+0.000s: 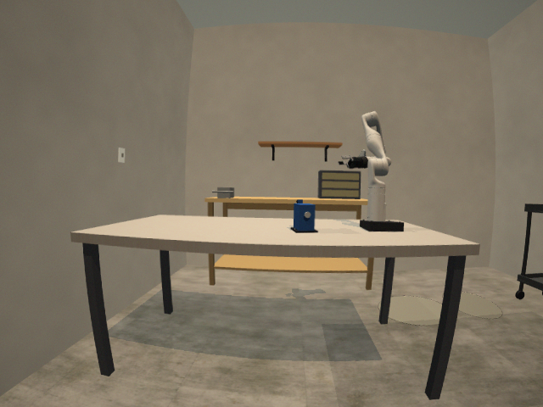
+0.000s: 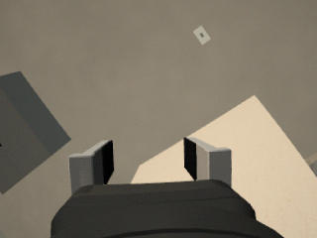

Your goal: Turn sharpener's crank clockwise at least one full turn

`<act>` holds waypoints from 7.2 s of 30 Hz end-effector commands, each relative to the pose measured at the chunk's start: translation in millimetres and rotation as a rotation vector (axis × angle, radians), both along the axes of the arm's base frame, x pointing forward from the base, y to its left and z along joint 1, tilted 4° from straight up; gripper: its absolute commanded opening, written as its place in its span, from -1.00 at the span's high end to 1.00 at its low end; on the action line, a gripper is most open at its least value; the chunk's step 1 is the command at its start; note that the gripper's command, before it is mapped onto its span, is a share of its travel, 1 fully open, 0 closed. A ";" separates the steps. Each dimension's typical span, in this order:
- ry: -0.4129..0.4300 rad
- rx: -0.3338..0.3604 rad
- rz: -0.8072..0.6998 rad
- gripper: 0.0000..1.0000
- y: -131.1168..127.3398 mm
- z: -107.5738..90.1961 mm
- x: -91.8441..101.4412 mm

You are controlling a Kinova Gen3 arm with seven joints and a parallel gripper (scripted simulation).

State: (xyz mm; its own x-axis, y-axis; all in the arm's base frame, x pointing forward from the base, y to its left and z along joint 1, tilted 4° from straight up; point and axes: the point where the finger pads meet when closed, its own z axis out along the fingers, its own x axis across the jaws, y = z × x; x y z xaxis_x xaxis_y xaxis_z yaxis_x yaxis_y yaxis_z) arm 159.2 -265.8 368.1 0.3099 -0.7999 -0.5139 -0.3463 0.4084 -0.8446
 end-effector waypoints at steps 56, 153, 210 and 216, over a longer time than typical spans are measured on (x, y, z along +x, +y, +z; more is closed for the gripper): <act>0.510 -0.294 0.894 -1.00 144.3 -127.0 66.4; 0.631 -0.927 1.384 -1.00 181.7 -192.3 122.6; 0.524 -1.297 1.529 -1.00 217.7 -202.5 183.9; 0.503 -1.341 1.541 -1.00 224.3 -202.6 192.1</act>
State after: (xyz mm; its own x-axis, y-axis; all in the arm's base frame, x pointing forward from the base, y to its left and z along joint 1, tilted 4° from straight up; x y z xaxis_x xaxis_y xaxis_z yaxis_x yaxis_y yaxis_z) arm 350.2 -44.9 164.7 0.9768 0.0348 -0.2112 0.0234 -0.9981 -0.0564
